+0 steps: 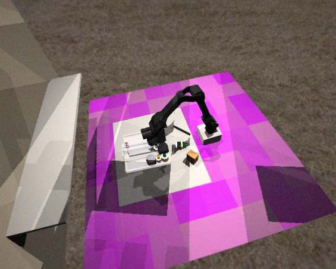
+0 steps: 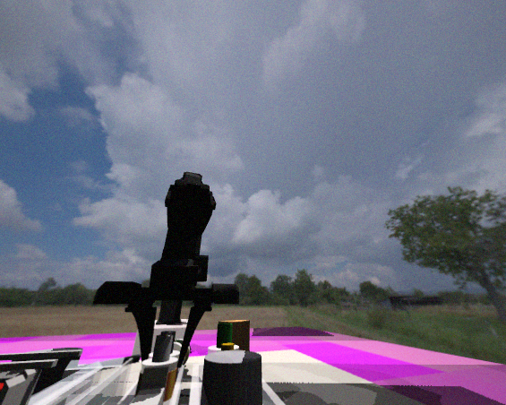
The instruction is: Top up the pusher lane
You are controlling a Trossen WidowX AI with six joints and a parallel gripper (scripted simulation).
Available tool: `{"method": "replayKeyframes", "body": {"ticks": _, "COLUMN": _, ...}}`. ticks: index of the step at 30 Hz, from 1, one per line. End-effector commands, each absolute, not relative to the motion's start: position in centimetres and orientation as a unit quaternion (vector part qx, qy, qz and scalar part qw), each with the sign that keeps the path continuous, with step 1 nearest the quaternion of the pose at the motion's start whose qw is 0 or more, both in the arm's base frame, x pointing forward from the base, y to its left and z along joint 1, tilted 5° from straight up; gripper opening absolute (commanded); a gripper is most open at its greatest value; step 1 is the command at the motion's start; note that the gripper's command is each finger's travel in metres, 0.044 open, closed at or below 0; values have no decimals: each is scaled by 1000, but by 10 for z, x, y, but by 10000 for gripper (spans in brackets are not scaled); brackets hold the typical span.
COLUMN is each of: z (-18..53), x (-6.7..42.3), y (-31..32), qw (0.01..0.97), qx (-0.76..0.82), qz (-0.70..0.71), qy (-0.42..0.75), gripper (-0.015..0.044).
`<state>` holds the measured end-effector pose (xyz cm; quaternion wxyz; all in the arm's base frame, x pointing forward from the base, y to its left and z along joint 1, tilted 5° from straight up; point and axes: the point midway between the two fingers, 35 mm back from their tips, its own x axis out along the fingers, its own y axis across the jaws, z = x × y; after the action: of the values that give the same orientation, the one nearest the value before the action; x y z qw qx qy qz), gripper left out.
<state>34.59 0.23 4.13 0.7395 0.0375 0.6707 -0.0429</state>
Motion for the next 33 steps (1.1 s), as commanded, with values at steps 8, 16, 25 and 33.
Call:
{"method": "replayKeyframes", "body": {"ticks": 8, "z": 42, "x": 347, "y": 3, "qw": 745, "qx": 37, "qz": -42, "qy": 665, "gripper": 0}}
{"method": "replayKeyframes", "body": {"ticks": 16, "z": 42, "x": 346, "y": 3, "qw": 745, "qx": 37, "qz": -42, "qy": 665, "gripper": 0}}
{"method": "replayKeyframes", "body": {"ticks": 25, "z": 41, "x": 344, "y": 3, "qw": 745, "qx": 37, "qz": -42, "qy": 665, "gripper": 0}}
{"method": "replayKeyframes", "body": {"ticks": 33, "z": 41, "x": 343, "y": 3, "qw": 745, "qx": 37, "qz": -42, "qy": 665, "gripper": 0}}
